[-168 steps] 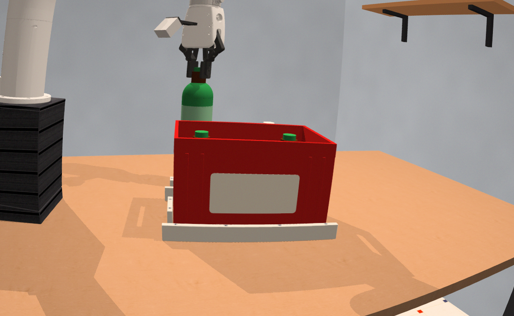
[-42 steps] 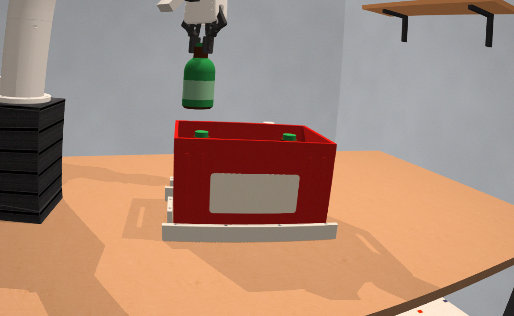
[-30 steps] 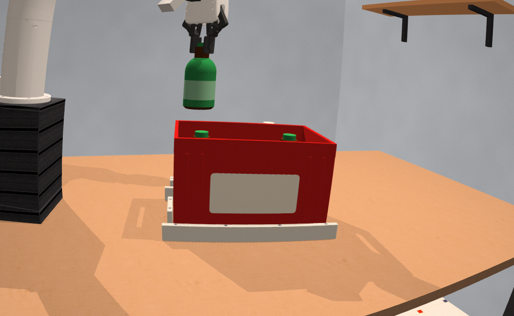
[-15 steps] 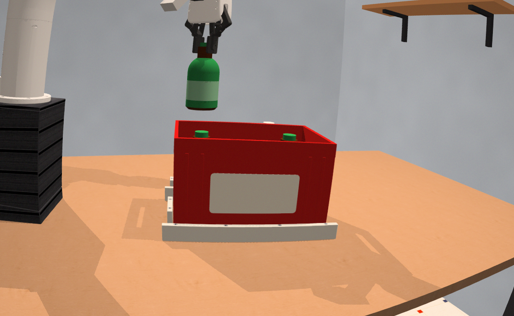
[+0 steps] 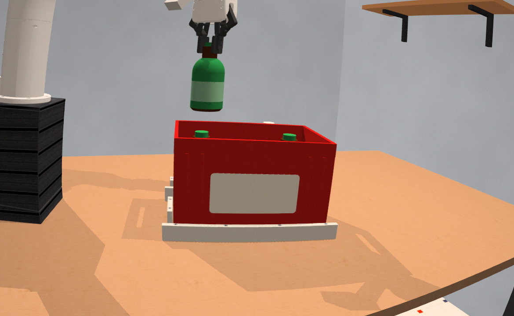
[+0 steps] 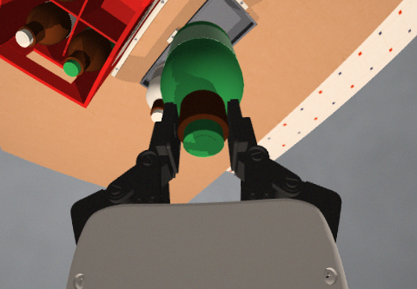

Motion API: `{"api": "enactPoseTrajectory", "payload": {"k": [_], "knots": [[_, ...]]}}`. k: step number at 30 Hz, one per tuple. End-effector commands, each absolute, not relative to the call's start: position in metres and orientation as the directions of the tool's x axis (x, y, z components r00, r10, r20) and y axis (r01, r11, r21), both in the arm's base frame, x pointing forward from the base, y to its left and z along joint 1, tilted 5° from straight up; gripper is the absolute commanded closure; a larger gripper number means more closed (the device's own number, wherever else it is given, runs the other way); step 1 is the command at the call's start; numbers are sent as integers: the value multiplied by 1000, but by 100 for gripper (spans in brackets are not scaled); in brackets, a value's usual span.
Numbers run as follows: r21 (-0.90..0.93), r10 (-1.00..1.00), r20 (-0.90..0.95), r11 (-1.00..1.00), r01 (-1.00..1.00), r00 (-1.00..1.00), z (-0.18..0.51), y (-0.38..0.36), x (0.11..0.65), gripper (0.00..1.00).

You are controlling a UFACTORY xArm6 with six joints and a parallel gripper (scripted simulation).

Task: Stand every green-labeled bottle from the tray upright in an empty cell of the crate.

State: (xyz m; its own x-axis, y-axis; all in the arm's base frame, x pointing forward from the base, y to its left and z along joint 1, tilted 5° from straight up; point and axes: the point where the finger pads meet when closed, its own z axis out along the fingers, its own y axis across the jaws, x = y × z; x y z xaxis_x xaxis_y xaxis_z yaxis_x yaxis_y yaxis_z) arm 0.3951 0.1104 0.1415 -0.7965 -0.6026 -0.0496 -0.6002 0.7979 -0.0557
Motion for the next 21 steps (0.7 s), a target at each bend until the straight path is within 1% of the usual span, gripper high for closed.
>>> {"api": "enactPoseTrajectory", "payload": {"k": [1,21], "knots": [[-57,-603,-54,798,-600,-796,144,101,400,100],[-57,-603,-54,798,-600,-796,145,66,413,100]]}}
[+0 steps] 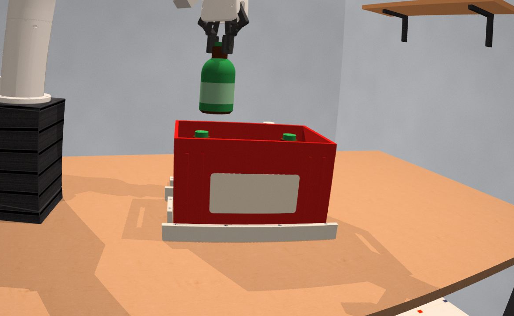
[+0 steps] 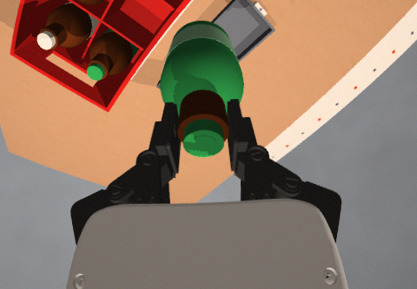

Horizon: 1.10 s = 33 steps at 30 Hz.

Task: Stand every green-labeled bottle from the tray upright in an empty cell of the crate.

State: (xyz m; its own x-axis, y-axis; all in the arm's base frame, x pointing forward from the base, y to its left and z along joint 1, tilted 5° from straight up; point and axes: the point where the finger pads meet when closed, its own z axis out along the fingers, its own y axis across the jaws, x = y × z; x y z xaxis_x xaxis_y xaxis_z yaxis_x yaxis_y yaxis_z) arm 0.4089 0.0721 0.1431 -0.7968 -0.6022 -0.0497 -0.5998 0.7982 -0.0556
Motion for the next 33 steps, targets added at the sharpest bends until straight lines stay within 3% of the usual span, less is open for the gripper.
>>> {"api": "enactPoseTrajectory", "payload": {"k": [1,33], "knots": [[-57,-603,-54,798,-600,-796,145,64,414,100],[-57,-603,-54,798,-600,-796,148,4,435,100]]}}
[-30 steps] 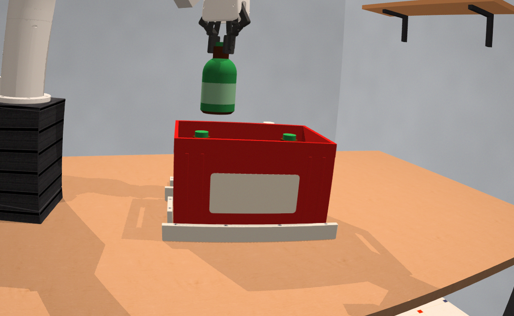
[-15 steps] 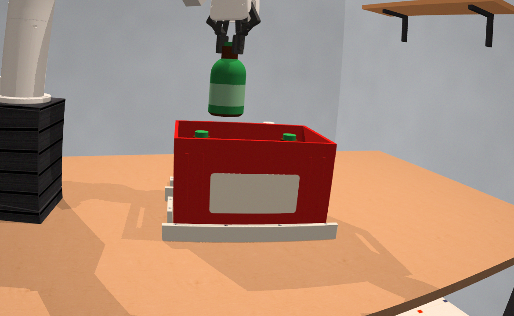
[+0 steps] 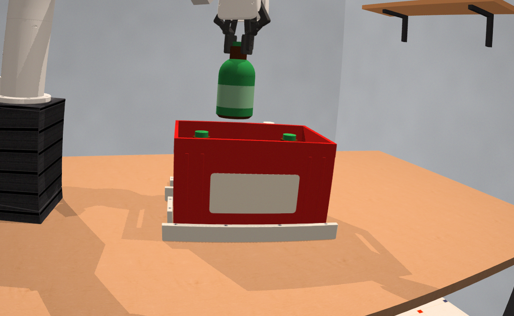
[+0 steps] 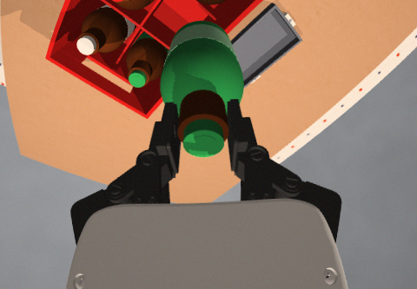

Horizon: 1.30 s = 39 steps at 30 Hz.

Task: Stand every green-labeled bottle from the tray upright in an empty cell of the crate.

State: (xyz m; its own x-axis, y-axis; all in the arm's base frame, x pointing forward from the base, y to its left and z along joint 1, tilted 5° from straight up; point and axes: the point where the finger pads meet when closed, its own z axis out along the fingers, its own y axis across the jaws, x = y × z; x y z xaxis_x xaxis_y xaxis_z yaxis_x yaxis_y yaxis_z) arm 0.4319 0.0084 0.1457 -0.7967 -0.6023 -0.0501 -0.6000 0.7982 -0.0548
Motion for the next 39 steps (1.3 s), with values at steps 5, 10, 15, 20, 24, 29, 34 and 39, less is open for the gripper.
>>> {"api": "enactPoseTrajectory", "payload": {"k": [5,10,15,20,24,29,34,39], "knots": [[-57,-603,-54,798,-600,-796,148,-5,438,100],[-57,-603,-54,798,-600,-796,148,-12,441,100],[-57,-603,-54,798,-600,-796,149,-18,443,100],[-57,-603,-54,798,-600,-796,149,-20,444,100],[-57,-603,-54,798,-600,-796,149,-23,445,100],[-57,-603,-54,798,-600,-796,149,-26,446,100],[-57,-603,-54,798,-600,-796,149,-27,446,100],[-57,-603,-54,798,-600,-796,149,-28,447,100]]}}
